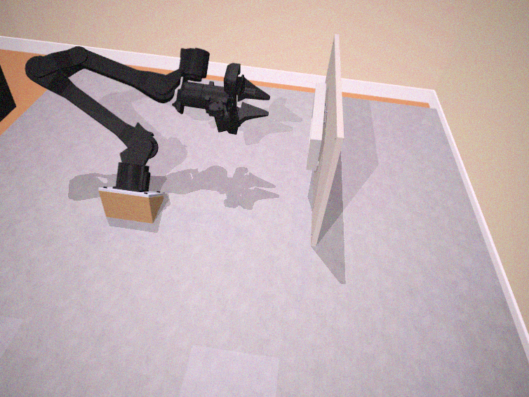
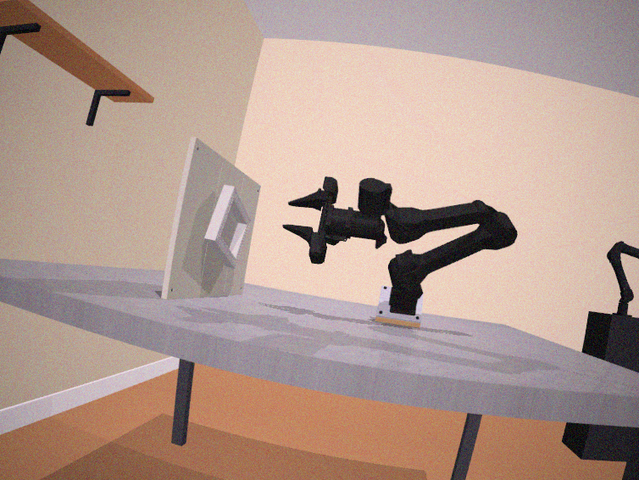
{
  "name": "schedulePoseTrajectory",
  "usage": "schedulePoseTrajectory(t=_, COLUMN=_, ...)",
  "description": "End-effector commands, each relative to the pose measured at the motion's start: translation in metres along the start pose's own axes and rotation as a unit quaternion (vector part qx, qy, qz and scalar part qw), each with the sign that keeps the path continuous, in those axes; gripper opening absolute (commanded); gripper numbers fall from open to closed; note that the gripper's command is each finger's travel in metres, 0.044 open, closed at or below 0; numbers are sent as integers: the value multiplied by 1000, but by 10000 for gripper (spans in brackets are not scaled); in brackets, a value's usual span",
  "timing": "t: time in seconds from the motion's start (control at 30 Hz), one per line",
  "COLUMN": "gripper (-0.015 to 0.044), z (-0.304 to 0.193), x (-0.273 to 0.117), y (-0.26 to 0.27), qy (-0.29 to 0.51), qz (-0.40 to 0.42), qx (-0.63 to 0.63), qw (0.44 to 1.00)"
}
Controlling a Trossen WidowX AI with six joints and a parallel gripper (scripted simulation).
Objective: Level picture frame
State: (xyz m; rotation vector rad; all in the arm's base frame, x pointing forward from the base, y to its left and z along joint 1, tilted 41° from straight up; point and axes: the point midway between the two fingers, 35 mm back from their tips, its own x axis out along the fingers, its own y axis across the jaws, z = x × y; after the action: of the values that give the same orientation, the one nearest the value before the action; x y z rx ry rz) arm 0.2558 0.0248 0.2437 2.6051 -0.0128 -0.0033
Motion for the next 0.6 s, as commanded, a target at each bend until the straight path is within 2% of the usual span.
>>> schedulePoseTrajectory(t=0.0, gripper=260, z=-1, x=3, y=-1, qy=5, qz=6, qx=0, qw=1000)
schedulePoseTrajectory(t=0.43, gripper=260, z=0, x=-3, y=-1, qy=5, qz=6, qx=0, qw=1000)
schedulePoseTrajectory(t=0.57, gripper=260, z=-3, x=7, y=0, qy=5, qz=6, qx=0, qw=1000)
